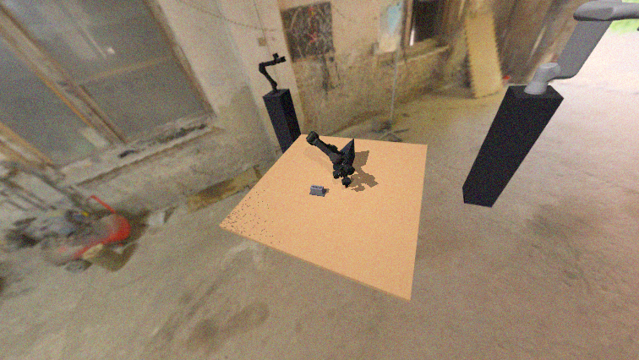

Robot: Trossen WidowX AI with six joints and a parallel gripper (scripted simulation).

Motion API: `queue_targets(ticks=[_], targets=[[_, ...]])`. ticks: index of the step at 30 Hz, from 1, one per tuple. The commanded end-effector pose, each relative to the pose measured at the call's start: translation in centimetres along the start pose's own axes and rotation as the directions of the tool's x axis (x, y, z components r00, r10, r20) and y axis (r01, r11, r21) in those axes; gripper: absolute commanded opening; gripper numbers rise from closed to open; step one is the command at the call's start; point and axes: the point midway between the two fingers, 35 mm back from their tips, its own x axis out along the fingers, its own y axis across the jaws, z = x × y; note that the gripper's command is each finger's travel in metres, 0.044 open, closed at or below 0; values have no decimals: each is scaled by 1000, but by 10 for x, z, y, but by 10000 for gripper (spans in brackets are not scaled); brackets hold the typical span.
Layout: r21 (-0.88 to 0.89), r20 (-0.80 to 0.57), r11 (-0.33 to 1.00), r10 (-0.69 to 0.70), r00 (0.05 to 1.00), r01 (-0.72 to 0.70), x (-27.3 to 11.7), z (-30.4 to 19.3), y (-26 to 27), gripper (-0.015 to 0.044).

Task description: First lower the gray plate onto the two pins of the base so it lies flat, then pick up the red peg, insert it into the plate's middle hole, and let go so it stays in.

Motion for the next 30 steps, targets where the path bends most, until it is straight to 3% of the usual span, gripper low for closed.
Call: queue_targets(ticks=[1, 3, 18, 25, 30], targets=[[-6, 6, 1000, -4, 1000, 4, 7, 0, -2, 440], [-6, 6, 1000, -4, 1000, 4, 8, 0, -2, 440], [-6, 6, 1000, -4, 1000, 4, 8, 0, -2, 46], [-6, 6, 1000, -4, 1000, 4, 8, 0, -2, 0], [-7, 5, 1000, -3, 1000, 3, 3, 0, -1, 0]])
